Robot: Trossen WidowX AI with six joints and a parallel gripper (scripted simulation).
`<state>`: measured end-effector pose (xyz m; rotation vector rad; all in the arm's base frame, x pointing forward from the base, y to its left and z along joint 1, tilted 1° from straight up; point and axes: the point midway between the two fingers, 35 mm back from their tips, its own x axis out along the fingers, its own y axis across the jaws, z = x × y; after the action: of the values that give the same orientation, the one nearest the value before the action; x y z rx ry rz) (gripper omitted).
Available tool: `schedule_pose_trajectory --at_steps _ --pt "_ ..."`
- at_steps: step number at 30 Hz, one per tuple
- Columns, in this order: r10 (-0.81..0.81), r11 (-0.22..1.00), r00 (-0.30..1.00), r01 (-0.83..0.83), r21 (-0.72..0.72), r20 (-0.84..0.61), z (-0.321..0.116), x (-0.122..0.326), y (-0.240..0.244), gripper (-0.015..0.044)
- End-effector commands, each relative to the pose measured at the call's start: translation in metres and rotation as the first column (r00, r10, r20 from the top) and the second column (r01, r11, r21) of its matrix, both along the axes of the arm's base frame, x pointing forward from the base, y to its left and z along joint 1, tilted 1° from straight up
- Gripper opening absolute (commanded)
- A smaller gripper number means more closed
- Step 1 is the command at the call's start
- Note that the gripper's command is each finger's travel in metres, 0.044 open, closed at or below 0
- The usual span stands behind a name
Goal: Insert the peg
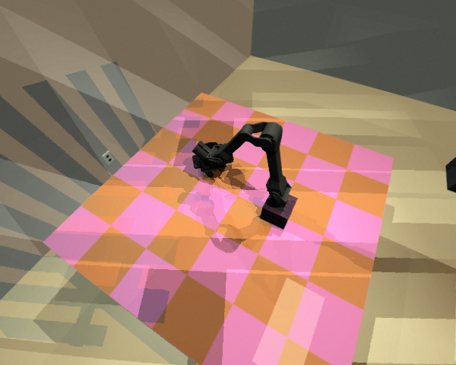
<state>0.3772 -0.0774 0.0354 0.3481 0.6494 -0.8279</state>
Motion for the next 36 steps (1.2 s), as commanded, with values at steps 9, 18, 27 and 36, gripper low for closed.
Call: schedule_pose_trajectory --at_steps 9,18,27,36 --pt "0.0 1.0 1.0 0.0 0.0 0.0 0.001 -0.001 0.001 0.0394" --pt "0.001 1.0 1.0 -0.001 0.003 -0.002 0.01 -0.006 0.01 0.044" --pt "0.002 1.0 1.0 -0.002 0.006 -0.003 0.019 -0.012 0.02 0.044" --pt "0.004 1.0 1.0 -0.004 0.008 -0.004 0.029 -0.019 0.03 0.044"
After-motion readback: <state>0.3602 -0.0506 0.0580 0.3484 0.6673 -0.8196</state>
